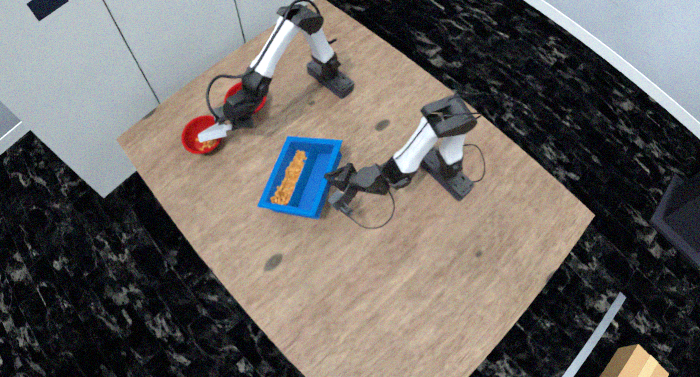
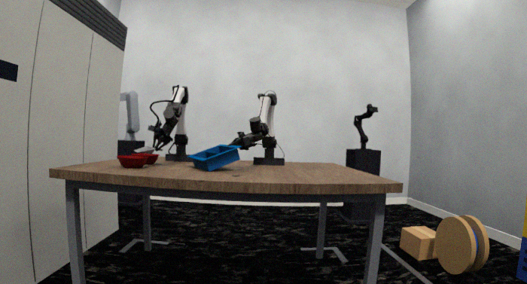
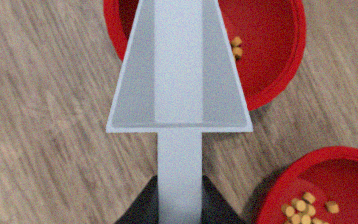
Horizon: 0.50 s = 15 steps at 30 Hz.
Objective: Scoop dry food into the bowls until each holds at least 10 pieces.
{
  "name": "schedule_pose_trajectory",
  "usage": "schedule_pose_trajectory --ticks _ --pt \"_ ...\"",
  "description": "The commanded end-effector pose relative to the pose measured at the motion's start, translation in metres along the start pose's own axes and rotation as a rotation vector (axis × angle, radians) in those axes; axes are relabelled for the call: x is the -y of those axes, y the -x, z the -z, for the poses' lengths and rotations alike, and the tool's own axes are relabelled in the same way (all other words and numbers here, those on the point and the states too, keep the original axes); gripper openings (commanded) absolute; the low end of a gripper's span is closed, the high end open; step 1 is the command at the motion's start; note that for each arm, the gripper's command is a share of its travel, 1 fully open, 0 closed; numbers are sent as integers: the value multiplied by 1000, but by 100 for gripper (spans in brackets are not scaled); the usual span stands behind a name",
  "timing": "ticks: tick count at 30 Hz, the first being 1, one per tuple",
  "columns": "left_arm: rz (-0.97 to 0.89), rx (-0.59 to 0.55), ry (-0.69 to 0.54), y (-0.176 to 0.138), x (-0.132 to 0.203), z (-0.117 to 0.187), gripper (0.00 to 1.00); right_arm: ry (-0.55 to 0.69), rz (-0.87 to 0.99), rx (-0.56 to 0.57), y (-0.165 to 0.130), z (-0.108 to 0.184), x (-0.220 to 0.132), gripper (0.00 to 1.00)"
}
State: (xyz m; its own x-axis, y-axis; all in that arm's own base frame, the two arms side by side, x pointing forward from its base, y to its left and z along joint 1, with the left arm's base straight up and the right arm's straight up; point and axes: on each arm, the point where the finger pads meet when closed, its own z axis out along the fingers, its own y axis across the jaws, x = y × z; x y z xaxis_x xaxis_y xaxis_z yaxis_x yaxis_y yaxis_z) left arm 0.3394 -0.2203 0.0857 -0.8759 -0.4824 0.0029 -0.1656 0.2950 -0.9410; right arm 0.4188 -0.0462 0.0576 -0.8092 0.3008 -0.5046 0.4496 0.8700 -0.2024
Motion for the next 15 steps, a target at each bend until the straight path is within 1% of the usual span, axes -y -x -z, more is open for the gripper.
schedule_pose_trajectory --ticks 1,2,4,13,15 --pt "-114 17 -99 7 43 3 0 -36 -46 146 34 14 10 0" --pt "-114 17 -99 7 43 3 0 -36 -46 146 34 14 10 0" --pt "-114 17 -99 7 43 3 0 -31 -70 167 46 17 12 0" --pt "-118 11 -97 11 42 4 0 -28 -58 160 41 17 9 0" --pt "-111 1 -87 10 37 2 0 -28 -58 160 41 17 9 0"
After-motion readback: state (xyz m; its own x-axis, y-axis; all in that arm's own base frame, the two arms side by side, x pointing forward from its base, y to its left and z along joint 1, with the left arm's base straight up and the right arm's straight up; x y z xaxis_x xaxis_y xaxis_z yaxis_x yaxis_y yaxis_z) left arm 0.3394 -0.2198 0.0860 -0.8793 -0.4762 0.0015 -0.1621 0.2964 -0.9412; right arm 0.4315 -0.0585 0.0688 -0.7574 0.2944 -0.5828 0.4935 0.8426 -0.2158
